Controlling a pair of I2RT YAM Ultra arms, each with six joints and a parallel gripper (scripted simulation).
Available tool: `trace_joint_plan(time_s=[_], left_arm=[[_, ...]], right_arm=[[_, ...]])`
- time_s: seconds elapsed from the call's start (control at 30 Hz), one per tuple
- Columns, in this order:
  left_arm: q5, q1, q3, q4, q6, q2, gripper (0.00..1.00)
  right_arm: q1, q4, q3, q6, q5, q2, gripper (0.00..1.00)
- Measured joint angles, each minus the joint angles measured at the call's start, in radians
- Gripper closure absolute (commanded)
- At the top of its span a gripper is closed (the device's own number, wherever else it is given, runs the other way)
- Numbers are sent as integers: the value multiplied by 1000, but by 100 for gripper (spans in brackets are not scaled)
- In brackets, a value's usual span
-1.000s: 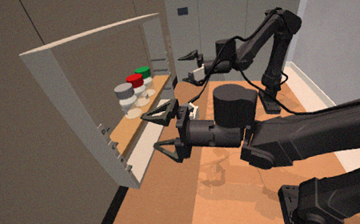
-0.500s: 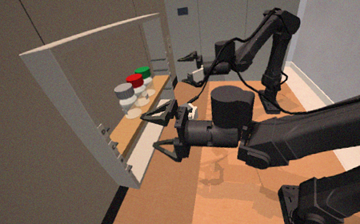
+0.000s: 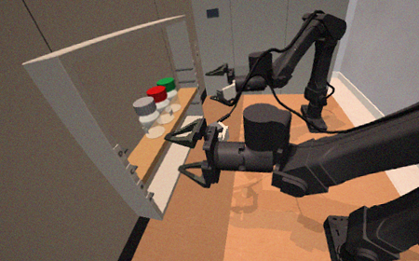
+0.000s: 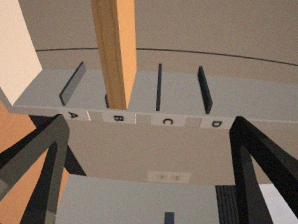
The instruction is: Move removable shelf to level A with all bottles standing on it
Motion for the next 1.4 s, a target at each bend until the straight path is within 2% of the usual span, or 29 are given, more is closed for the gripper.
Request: trace_joint_plan(time_s=[1.4], left_arm=[[-57, -55, -16, 233, 0, 208, 0]], right_arm=[[36, 168, 0, 0, 37, 163, 0]])
